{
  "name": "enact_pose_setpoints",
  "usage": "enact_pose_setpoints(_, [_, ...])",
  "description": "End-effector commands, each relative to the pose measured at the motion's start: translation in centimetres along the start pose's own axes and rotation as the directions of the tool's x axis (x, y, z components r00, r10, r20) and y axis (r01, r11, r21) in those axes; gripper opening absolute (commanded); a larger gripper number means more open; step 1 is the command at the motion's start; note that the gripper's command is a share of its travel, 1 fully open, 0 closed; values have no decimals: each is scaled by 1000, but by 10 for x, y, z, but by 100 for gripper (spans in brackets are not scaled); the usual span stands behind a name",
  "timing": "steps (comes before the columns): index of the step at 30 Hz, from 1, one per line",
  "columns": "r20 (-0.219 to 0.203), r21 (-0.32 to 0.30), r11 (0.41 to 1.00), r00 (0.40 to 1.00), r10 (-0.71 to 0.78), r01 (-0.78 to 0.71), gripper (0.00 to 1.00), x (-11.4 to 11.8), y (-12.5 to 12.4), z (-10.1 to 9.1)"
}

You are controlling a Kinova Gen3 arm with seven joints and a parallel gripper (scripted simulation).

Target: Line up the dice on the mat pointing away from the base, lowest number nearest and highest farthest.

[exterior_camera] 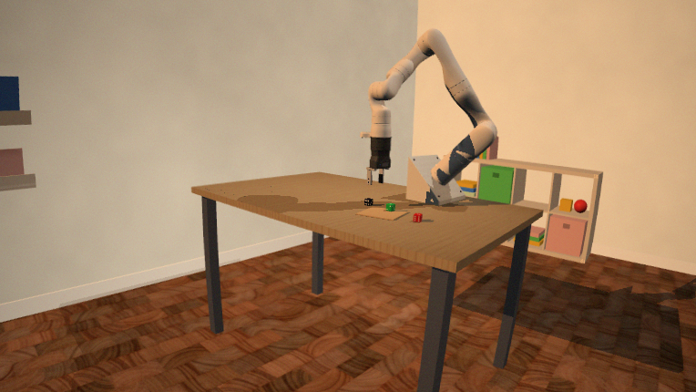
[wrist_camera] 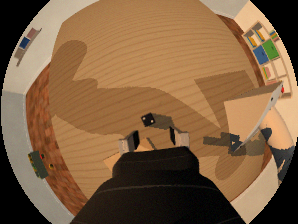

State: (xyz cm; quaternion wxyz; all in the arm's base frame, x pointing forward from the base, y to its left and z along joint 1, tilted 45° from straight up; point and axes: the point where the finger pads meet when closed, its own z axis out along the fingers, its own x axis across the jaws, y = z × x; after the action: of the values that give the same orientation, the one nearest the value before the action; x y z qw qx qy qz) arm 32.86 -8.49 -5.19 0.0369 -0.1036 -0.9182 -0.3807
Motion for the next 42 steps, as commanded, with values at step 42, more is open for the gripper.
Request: enact_pose_setpoints(42, [39, 1, 949, 948, -316, 316, 79, -9, -22, 1])
